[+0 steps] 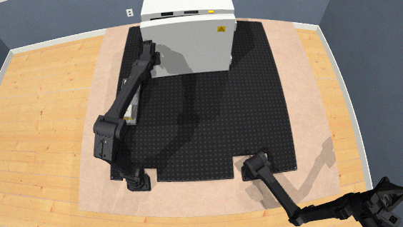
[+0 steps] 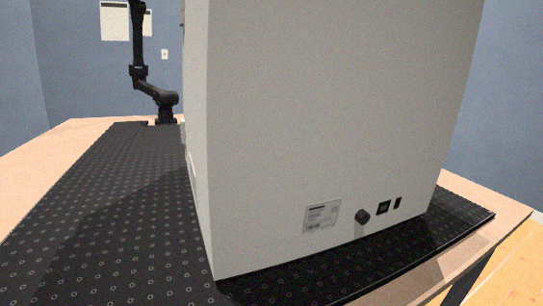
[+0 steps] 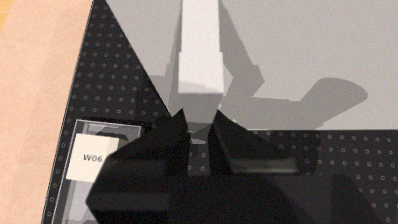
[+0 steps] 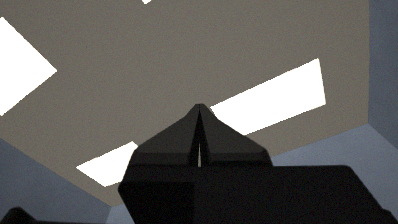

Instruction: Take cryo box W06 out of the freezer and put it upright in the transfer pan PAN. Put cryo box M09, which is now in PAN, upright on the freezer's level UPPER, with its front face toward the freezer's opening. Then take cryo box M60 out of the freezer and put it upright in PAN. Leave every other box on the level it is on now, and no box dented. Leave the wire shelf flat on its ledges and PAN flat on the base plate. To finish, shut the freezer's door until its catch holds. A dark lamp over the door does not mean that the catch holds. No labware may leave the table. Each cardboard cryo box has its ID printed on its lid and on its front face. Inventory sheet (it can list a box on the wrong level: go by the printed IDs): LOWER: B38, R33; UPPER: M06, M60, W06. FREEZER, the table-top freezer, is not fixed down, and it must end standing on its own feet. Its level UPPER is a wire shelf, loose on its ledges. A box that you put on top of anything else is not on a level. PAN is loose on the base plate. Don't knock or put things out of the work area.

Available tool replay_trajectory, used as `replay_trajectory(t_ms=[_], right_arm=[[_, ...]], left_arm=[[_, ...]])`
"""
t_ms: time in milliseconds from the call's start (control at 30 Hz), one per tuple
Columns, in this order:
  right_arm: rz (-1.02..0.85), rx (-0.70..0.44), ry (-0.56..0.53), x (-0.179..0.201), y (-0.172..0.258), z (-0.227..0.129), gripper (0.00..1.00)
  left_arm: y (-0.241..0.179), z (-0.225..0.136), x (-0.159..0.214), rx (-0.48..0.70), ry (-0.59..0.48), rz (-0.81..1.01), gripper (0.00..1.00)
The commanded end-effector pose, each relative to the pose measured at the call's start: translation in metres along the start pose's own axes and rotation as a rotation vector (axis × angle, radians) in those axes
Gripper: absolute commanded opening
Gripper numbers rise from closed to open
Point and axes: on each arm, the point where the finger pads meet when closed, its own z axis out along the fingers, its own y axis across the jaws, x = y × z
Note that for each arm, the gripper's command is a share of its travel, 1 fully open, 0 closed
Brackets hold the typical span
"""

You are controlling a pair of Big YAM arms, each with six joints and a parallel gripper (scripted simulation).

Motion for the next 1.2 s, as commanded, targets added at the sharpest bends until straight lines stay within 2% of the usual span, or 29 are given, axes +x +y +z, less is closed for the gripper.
replay_trajectory(t_ms=[0, 167, 200, 333, 667, 733, 767, 800, 1033, 1100, 1133, 1167], right_arm=[[-0.011, -0.003, 0.031, 0.014, 0.0, 0.003, 0.0], [-0.011, -0.003, 0.031, 0.014, 0.0, 0.003, 0.0], [-0.011, -0.003, 0.031, 0.014, 0.0, 0.003, 0.0], [-0.011, -0.003, 0.031, 0.014, 0.0, 0.003, 0.0], [-0.011, -0.003, 0.031, 0.014, 0.0, 0.003, 0.0], [-0.011, -0.003, 0.031, 0.014, 0.0, 0.003, 0.0], [-0.011, -0.003, 0.031, 0.014, 0.0, 0.003, 0.0], [-0.011, -0.003, 0.031, 0.014, 0.0, 0.003, 0.0], [-0.011, -0.003, 0.031, 0.014, 0.0, 0.003, 0.0], [-0.011, -0.003, 0.031, 0.014, 0.0, 0.003, 0.0], [-0.011, -0.003, 0.031, 0.014, 0.0, 0.003, 0.0], [-0.011, -0.003, 0.031, 0.014, 0.0, 0.003, 0.0]], left_arm=[[0.002, 0.004, -0.028, 0.006, -0.052, 0.0, 0.0], [0.002, 0.004, -0.028, 0.006, -0.052, 0.0, 0.0], [0.001, 0.001, -0.042, 0.012, -0.074, -0.002, 0.0], [0.002, 0.004, -0.033, 0.009, -0.059, 0.001, 0.0], [0.003, 0.009, -0.049, 0.036, -0.075, 0.021, 0.0], [0.003, 0.009, -0.049, 0.036, -0.075, 0.021, 0.0], [0.005, 0.015, -0.034, 0.037, -0.048, 0.031, 0.0], [0.003, 0.011, -0.051, 0.042, -0.075, 0.027, 0.0], [0.004, 0.016, -0.056, 0.049, -0.075, 0.034, 0.0], [0.004, 0.018, -0.056, 0.048, -0.072, 0.034, 0.0], [0.0, 0.013, -0.042, 0.051, -0.05, 0.034, 0.0], [0.004, 0.018, -0.055, 0.048, -0.069, 0.035, 1.0]])
